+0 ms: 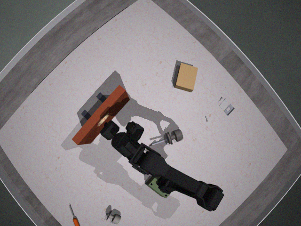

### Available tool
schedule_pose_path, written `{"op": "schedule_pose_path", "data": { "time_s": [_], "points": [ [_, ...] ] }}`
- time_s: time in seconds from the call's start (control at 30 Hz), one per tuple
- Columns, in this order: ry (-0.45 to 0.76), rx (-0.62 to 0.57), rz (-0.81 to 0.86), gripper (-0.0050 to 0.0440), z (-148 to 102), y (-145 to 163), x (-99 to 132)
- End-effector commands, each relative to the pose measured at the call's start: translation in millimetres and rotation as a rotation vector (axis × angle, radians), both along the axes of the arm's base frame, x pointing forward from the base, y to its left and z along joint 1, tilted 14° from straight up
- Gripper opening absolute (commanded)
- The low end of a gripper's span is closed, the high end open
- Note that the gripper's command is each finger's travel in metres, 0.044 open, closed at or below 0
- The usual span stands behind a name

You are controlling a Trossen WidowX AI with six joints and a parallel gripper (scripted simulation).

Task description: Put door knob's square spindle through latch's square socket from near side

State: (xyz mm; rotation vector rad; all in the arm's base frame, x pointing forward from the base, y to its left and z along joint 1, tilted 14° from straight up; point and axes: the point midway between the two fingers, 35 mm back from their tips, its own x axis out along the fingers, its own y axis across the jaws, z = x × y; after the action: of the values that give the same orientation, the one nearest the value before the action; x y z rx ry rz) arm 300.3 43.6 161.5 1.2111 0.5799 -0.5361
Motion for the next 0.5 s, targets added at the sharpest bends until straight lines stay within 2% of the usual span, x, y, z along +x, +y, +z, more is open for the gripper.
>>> {"op": "schedule_pose_path", "data": {
  "time_s": [0.0, 0.47],
  "points": [
    [0.002, -0.001, 0.004, 0.044, -2.8, 0.3, 1.9],
    [0.002, -0.001, 0.004, 0.044, -7.0, 0.0, 6.2]
  ]
}}
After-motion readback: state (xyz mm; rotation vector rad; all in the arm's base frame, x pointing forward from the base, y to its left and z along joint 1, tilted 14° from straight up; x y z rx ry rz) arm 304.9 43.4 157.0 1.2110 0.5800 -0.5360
